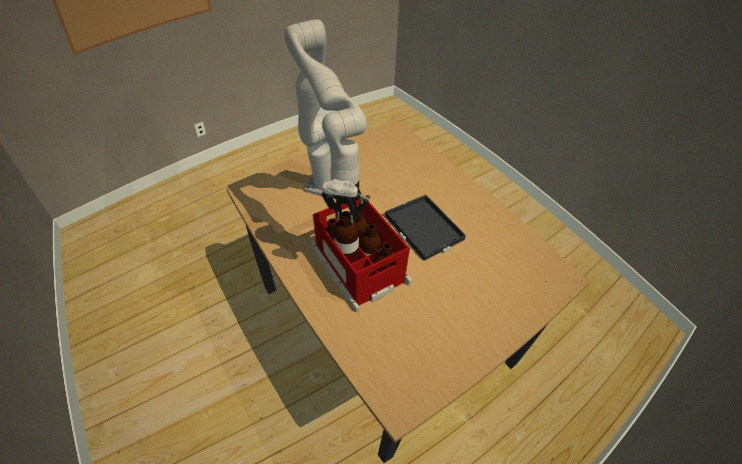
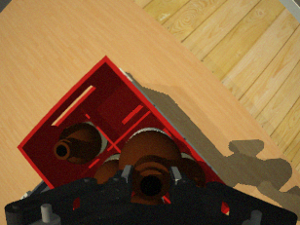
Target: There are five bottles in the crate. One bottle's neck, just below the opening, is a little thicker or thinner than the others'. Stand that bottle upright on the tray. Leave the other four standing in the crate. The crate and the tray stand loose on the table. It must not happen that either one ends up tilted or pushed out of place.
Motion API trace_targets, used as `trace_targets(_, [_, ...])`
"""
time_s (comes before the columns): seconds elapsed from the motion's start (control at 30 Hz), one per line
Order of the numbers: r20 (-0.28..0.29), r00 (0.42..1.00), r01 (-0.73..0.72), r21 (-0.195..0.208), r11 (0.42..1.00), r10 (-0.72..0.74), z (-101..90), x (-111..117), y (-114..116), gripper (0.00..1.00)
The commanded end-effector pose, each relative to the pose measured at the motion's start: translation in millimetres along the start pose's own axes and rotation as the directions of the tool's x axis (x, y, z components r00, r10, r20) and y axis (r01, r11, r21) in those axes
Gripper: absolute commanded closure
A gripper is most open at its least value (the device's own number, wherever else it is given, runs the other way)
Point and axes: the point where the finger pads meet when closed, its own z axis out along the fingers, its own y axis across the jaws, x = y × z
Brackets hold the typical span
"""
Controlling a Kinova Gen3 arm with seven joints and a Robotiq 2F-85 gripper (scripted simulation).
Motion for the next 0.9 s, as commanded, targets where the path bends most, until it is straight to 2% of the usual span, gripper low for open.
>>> trace_targets(0.0, [-0.005,1.000,0.000,0.005,1.000,0.000,-4.8,1.0,-1.1,1.00])
trace_targets(0.87, [-0.005,1.000,0.000,0.005,1.000,0.000,-16.0,0.9,-1.0,1.00])
